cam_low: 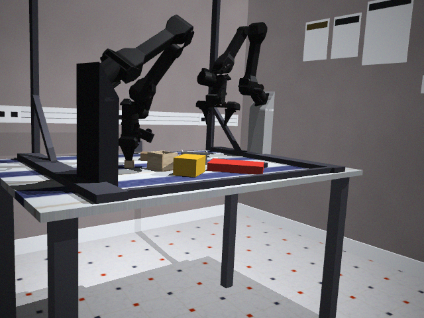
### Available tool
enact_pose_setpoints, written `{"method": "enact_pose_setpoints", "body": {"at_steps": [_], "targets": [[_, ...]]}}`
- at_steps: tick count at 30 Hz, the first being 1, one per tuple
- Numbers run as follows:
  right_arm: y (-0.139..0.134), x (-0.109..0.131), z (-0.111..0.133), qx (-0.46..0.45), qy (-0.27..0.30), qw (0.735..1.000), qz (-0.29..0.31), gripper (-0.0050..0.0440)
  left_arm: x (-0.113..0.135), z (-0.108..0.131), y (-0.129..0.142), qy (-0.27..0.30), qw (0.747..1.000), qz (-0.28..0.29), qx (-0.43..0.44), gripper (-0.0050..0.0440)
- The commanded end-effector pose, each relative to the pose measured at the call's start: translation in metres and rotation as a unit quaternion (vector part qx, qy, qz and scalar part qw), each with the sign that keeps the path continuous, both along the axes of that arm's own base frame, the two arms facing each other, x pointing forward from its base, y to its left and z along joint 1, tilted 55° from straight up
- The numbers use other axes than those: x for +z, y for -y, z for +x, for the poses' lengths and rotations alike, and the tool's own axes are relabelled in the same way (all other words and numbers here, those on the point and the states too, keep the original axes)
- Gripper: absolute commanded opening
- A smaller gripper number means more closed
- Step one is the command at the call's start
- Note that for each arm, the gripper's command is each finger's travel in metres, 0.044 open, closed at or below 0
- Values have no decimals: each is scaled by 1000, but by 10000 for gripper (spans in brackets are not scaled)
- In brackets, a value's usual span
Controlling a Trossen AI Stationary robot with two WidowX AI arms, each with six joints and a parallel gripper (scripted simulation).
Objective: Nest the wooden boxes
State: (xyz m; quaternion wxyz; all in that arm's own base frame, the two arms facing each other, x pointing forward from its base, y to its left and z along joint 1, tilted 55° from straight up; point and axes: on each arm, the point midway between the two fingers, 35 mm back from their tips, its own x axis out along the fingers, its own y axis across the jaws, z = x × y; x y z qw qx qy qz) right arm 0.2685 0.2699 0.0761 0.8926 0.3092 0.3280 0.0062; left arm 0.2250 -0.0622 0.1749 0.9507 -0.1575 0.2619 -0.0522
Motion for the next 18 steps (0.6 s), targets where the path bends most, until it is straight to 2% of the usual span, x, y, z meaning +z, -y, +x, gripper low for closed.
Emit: {"method": "enact_pose_setpoints", "body": {"at_steps": [1,13,18], "targets": [[-2,11,-3,0,8,1000,12,116,9,0,0,12,1000,-6,0,400],[11,39,-44,0,6,1000,11,116,9,0,0,12,1000,-6,0,400],[11,42,-46,1,7,1000,13,116,9,0,0,12,1000,-6,0,400]]}}
